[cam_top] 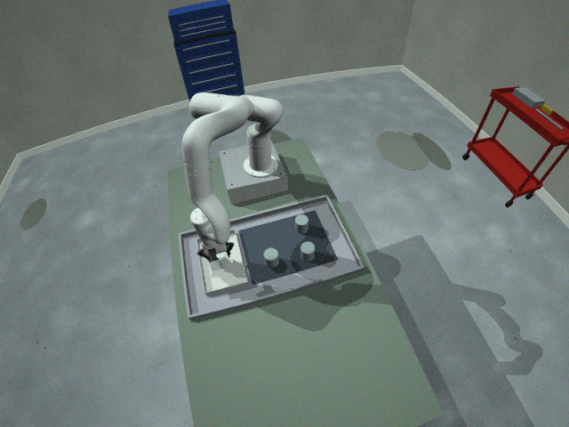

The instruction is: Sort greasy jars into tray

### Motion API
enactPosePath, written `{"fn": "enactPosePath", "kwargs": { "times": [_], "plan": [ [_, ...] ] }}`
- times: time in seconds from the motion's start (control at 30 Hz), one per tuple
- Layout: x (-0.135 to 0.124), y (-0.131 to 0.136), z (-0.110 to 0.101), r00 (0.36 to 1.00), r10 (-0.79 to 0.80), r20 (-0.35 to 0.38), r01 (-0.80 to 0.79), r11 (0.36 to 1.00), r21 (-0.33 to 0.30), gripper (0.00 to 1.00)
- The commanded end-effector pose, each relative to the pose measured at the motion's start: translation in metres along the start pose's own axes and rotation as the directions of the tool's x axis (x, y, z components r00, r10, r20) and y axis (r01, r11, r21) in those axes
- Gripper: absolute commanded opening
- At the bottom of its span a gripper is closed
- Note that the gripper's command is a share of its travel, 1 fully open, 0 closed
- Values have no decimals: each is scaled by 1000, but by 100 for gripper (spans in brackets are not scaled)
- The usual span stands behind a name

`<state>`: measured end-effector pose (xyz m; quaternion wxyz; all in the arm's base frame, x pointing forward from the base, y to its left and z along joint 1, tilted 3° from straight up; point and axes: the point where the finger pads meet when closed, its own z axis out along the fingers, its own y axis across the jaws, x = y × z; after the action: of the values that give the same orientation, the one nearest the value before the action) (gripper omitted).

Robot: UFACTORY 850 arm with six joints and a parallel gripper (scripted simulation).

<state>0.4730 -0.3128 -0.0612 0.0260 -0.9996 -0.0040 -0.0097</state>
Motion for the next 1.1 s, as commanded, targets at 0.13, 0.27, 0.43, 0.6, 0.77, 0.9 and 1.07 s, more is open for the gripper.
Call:
{"fn": "enactPosePath", "kwargs": {
  "times": [0.13, 0.27, 0.43, 0.6, 0.77, 0.9, 1.07],
  "plan": [
    [1, 0, -1, 1000, 0, -1, 0, 1000, -1, 100],
    [1, 0, -1, 1000, 0, -1, 0, 1000, -1, 100],
    [1, 0, -1, 1000, 0, -1, 0, 1000, -1, 100],
    [1, 0, -16, 1000, 0, -1, 0, 1000, -1, 100],
    [1, 0, -36, 1000, 0, -1, 0, 1000, -1, 100],
    [1, 0, -43, 1000, 0, -1, 0, 1000, -1, 100],
    [1, 0, -63, 1000, 0, -1, 0, 1000, -1, 100]
  ]
}}
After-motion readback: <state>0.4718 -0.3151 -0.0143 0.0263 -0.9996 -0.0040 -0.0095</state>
